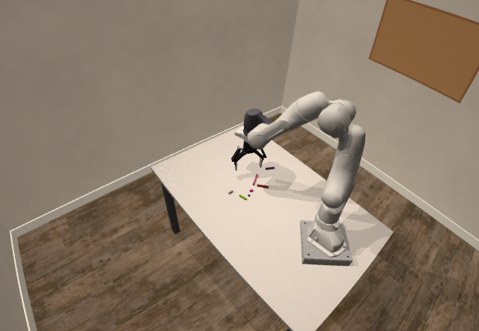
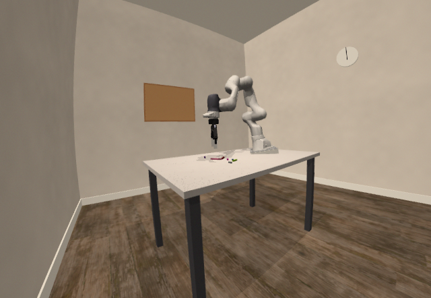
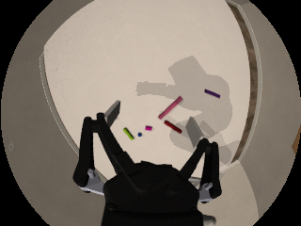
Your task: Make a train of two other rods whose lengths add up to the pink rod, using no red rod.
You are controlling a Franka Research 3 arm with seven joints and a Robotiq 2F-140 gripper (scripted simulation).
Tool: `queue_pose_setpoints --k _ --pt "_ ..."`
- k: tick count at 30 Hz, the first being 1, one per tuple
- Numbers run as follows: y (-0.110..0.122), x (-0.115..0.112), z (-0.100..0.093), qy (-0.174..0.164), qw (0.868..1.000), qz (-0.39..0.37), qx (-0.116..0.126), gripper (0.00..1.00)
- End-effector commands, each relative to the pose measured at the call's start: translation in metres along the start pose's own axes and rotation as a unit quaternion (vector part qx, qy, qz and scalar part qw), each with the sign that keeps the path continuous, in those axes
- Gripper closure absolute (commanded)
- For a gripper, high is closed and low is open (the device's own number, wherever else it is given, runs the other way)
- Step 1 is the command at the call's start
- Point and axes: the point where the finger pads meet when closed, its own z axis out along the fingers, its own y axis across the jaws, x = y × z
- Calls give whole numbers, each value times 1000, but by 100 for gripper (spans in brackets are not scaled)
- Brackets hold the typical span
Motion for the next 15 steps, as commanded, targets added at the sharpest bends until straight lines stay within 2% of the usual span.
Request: queue_pose_setpoints --k 1,15 --pt "2 1 0 -6 997 -70 8 0" --pt "25 14 2 -5 985 -174 9 0"
